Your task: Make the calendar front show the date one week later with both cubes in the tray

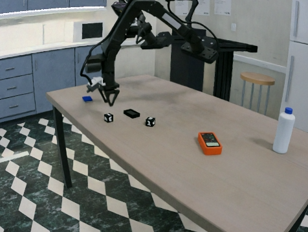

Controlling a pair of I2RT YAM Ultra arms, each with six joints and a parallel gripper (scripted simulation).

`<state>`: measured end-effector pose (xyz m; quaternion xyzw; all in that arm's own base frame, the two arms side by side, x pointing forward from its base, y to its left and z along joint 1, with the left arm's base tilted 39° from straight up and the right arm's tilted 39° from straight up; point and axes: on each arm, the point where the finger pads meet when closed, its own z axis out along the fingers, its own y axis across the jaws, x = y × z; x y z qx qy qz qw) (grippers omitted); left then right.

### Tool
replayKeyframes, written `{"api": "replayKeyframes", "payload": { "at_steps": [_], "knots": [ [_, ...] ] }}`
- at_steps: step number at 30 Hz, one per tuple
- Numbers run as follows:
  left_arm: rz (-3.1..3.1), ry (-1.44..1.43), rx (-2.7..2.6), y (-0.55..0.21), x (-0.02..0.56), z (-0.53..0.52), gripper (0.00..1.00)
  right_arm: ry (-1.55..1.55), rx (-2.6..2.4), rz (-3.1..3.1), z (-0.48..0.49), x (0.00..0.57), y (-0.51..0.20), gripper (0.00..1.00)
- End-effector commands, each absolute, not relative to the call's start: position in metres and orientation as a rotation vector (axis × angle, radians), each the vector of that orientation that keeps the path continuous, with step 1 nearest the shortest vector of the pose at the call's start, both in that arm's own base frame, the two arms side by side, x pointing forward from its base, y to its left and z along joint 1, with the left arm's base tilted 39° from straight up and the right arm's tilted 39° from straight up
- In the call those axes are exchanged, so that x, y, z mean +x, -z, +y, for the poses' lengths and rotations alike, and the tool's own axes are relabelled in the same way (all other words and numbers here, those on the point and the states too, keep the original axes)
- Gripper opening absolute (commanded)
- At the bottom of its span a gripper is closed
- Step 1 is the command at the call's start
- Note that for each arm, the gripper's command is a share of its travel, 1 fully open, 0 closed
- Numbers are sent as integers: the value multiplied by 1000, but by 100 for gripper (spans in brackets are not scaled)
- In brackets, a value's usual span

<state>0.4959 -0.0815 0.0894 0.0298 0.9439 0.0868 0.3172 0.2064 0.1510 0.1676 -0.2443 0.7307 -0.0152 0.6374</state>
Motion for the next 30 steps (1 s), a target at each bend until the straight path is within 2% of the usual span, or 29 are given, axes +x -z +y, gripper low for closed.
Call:
{"api": "replayKeyframes", "payload": {
  "at_steps": [1,5,7,22,30],
  "knots": [
    [2494,-342,212,-103,487,-86,56,-8,-541,1637,159,209,-189,100],
    [2527,-586,496,-86,488,-81,56,-8,-541,1637,159,209,-189,100],
    [2527,-586,496,-86,488,-81,56,-8,-541,1637,159,209,-189,100],
    [2356,-1226,1409,-73,507,-93,56,9,-558,1656,158,207,-176,100],
    [2240,-1375,1733,-60,513,-104,56,18,-575,1663,157,205,-169,100]
  ]
}}
